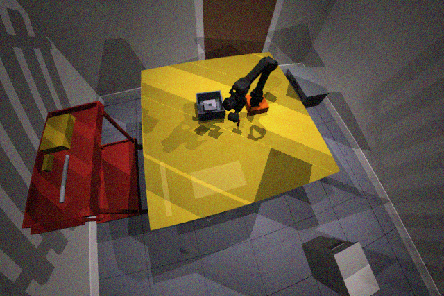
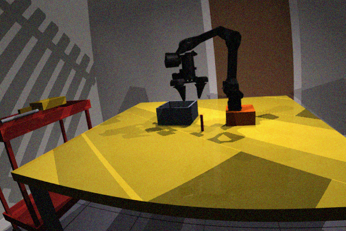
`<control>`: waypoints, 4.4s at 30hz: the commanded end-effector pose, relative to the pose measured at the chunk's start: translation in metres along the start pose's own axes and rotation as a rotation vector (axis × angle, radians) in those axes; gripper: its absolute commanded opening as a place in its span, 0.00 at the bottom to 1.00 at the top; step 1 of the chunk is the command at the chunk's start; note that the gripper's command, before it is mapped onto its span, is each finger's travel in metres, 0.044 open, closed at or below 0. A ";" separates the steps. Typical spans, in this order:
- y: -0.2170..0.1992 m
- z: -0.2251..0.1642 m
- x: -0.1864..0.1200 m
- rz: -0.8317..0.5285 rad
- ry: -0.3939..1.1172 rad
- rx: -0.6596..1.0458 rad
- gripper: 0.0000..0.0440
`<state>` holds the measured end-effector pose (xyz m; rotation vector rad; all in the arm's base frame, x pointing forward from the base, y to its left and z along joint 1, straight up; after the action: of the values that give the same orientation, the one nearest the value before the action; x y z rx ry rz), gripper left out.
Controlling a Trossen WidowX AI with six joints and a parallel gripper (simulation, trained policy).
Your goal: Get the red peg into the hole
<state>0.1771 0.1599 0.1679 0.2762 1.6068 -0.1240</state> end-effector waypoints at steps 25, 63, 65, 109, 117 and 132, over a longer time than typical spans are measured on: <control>-0.026 -0.020 0.103 -0.224 -0.005 0.150 1.00; -0.022 0.002 0.103 -0.297 -0.092 0.140 0.00; -0.021 0.005 0.094 -0.295 -0.106 0.144 0.00; -0.090 0.163 0.019 -0.247 -0.306 0.447 0.00; -0.110 0.187 0.031 -0.228 -0.278 0.407 0.00; -0.131 0.206 0.067 -0.192 -0.175 0.307 0.34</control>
<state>0.3379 -0.0072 0.0809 0.3384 1.4244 -0.5437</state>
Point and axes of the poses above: the point midway between the two fingers, 35 mm back from their tips, its own x axis out along the fingers, its own y axis across the jaws, z = x × y, the point moved 4 cm from there along -x, back along the fingers, and after that the axes turned 14 degrees about -x, right-handed, at the moved point
